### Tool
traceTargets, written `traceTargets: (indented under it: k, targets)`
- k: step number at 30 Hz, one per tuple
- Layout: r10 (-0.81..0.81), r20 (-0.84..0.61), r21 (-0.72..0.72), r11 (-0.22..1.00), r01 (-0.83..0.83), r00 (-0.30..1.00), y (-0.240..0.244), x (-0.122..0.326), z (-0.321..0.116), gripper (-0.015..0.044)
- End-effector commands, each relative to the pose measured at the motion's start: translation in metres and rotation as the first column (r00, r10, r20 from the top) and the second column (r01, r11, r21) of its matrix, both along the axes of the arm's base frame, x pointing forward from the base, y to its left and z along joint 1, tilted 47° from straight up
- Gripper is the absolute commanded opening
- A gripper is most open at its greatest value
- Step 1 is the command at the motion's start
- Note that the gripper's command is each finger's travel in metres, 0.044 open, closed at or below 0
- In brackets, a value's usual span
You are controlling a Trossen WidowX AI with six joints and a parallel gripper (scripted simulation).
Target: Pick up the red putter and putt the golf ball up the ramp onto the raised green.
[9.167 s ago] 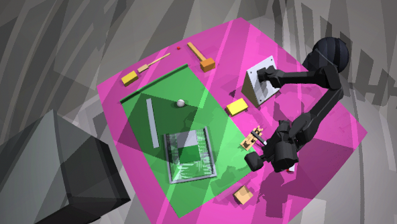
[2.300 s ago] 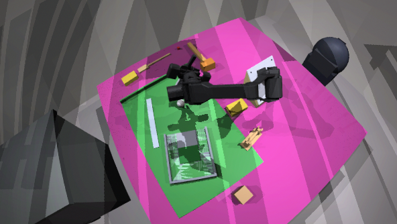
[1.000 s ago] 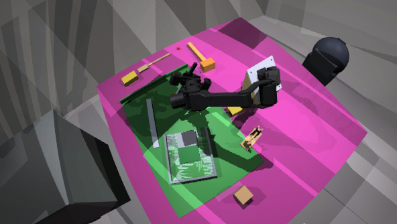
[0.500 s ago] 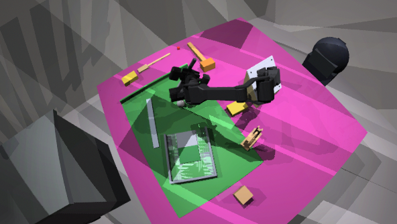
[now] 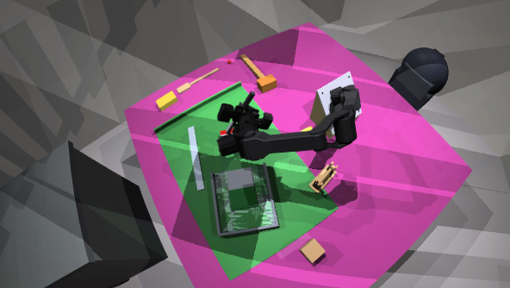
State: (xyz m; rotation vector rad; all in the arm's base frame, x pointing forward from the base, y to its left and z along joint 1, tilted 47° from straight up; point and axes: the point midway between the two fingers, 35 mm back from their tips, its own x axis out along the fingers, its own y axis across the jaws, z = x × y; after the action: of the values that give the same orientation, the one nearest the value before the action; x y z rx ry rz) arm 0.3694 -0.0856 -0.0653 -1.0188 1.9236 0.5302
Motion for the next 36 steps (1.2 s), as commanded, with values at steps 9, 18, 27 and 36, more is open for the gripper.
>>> traceTargets:
  k: [9,18,27,36]
  targets:
    - [0.008,0.018,0.000,1.000,-0.008,1.000,0.032,0.016,0.046,0.0000]
    - [0.008,0.018,-0.003,1.000,-0.007,1.000,-0.006,0.018,0.081,0.0000]
    - [-0.002,0.014,0.002,1.000,0.002,1.000,-0.002,0.017,0.072,0.0000]
    - [-0.002,0.014,0.002,1.000,0.002,1.000,-0.002,0.017,0.072,0.0000]
